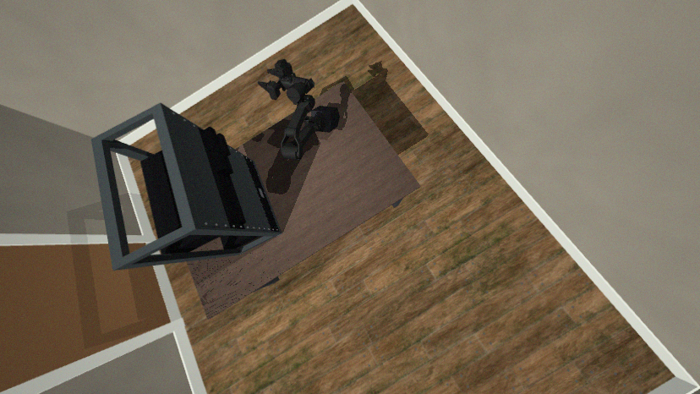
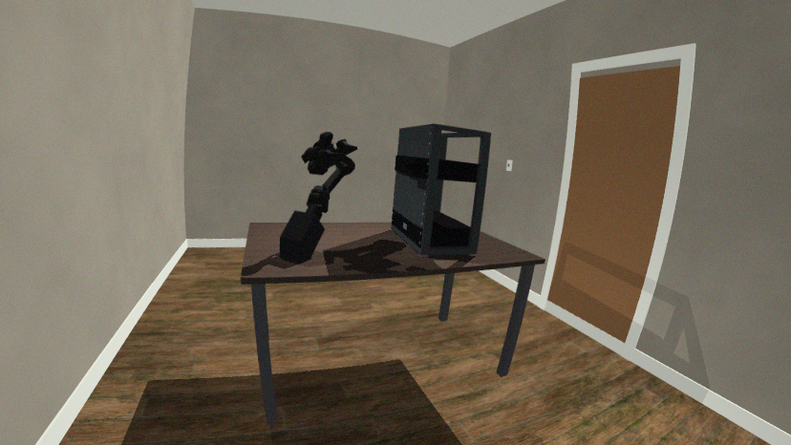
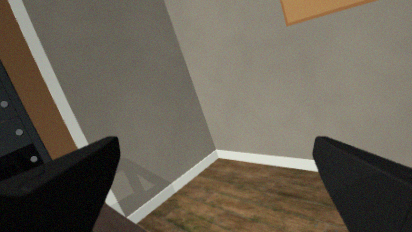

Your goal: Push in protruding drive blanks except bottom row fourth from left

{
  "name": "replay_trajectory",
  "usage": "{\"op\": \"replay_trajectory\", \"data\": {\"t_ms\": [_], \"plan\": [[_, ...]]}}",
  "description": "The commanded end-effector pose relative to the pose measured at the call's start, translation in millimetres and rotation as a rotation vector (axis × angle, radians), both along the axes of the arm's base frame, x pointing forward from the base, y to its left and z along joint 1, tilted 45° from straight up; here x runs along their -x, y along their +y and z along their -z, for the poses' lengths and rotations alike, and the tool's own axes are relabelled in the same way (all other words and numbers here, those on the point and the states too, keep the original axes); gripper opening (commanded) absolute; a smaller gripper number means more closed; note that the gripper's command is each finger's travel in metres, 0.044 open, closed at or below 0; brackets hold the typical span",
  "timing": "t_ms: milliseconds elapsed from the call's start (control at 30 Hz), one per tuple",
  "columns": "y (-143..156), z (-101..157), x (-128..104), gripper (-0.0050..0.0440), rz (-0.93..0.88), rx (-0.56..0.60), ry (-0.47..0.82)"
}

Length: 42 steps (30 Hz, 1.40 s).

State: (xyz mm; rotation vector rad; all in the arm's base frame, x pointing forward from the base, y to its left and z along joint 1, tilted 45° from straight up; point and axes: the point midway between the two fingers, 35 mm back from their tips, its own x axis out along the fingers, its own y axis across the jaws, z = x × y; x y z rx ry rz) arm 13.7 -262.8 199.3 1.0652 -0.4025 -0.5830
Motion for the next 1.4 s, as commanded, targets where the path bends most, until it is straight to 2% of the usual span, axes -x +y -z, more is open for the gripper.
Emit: {"op": "replay_trajectory", "data": {"t_ms": [0, 433, 833, 900, 1133, 1367], "plan": [[-2.0, -13.3, -12.3, 0.044, -0.027, -0.027, -0.044], [13.0, -51.3, -66.0, 0.044, -0.166, -0.2, -0.239], [59.8, -101.9, -125.4, 0.044, -0.397, -0.463, -0.49], [59.8, -101.9, -125.4, 0.044, -0.397, -0.463, -0.49], [95.2, -128.1, -147.1, 0.044, -0.546, -0.629, -0.612], [126.3, -147.7, -157.7, 0.044, -0.674, -0.773, -0.698]]}}
